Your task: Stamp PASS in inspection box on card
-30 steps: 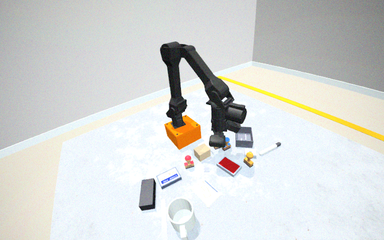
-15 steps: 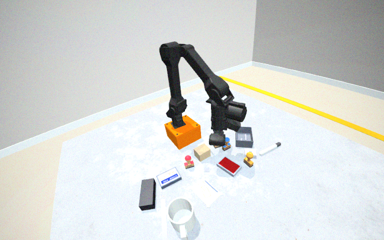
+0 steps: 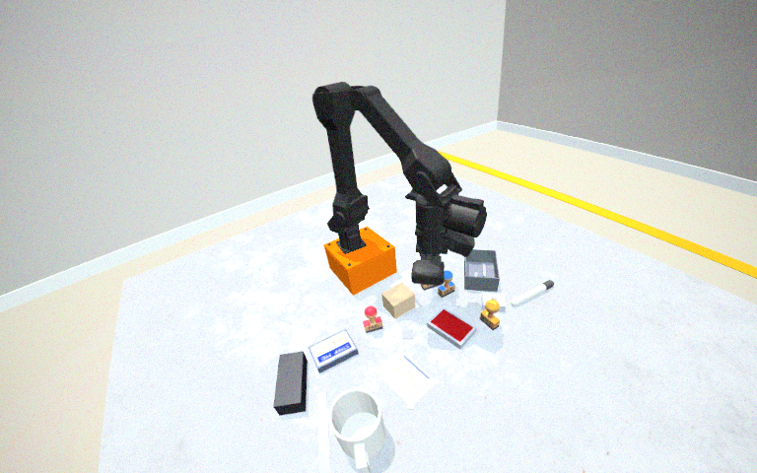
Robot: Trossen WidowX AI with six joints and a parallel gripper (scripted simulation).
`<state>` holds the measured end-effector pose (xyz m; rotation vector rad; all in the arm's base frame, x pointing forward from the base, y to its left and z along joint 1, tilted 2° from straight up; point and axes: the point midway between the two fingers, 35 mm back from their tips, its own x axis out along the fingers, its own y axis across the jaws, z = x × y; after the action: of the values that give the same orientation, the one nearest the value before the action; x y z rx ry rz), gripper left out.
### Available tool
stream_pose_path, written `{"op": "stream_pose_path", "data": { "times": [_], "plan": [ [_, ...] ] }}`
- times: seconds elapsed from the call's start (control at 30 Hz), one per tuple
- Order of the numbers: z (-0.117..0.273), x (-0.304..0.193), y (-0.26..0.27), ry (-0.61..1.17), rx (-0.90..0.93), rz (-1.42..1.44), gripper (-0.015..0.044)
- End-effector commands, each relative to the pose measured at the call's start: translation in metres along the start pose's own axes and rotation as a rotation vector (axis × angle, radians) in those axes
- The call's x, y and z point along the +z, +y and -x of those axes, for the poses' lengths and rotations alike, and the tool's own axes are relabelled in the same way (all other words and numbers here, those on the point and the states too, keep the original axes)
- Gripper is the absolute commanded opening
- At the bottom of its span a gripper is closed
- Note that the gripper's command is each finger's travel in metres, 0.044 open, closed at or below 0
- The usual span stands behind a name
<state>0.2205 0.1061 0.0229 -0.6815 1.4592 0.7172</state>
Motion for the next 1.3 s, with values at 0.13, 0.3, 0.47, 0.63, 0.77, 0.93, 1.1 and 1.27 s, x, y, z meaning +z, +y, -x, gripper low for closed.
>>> {"op": "stream_pose_path", "data": {
  "times": [0.13,0.3,0.47,0.63,0.77,0.93,1.1,1.27],
  "plan": [
    [0.005,0.001,0.0,-0.004,-0.002,0.003,0.0],
    [0.008,0.0,0.0,-0.004,-0.002,0.003,0.0],
    [0.01,0.0,0.0,-0.004,-0.002,0.003,0.0],
    [0.013,0.0,0.0,-0.004,-0.002,0.003,0.0],
    [0.015,0.0,0.0,-0.004,-0.002,0.003,0.0],
    [0.017,0.0,0.0,-0.004,-0.002,0.003,0.0],
    [0.019,0.012,-0.015,-0.006,-0.003,0.003,0.0],
    [0.021,0.025,-0.034,-0.007,-0.005,0.003,0.0]
  ]
}}
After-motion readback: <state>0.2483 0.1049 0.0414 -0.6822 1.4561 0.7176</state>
